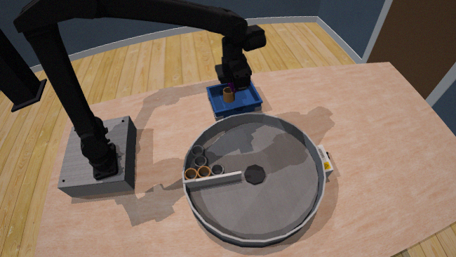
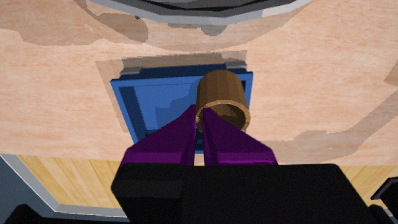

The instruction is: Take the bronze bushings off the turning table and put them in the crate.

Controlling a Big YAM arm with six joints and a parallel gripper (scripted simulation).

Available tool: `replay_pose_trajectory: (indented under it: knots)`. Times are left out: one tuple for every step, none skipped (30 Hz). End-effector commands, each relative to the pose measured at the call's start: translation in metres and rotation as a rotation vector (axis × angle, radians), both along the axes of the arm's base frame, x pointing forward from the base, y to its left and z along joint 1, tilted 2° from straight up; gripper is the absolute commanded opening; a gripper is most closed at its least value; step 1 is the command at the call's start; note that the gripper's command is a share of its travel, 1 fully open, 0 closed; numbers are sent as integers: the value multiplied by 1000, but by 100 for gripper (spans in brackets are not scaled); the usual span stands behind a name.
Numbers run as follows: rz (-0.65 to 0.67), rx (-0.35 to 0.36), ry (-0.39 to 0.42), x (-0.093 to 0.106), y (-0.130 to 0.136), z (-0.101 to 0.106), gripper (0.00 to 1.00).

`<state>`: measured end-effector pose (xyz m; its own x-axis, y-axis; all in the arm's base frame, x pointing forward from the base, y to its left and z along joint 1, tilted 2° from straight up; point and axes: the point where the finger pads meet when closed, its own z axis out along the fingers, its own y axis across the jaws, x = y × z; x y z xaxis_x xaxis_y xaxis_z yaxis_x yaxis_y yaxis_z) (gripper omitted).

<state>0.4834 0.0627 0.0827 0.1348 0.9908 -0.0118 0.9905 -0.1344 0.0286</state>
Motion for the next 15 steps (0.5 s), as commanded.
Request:
replay_pose_trajectory:
  knots:
    - [-40,5,-36,33,25,14,0]
    - [-40,6,-36,36,32,14,0]
    - [-40,6,-36,40,39,14,0]
    - [-40,7,-36,44,46,14,0]
    - [-40,7,-36,48,54,14,0]
    - [-40,8,-36,52,60,14,0]
    - [-40,8,-36,55,66,14,0]
    - [-40,8,-36,58,72,14,0]
    - [-40,8,-36,61,77,14,0]
    - [-40,9,-36,63,81,14,0]
    - [-40,9,-36,65,84,14,0]
    - [-40,9,-36,65,84,14,0]
    - [-40,9,-36,65,84,14,0]
    - [-63,10,-40,70,74,16,0]
    - [-63,9,-36,71,77,14,0]
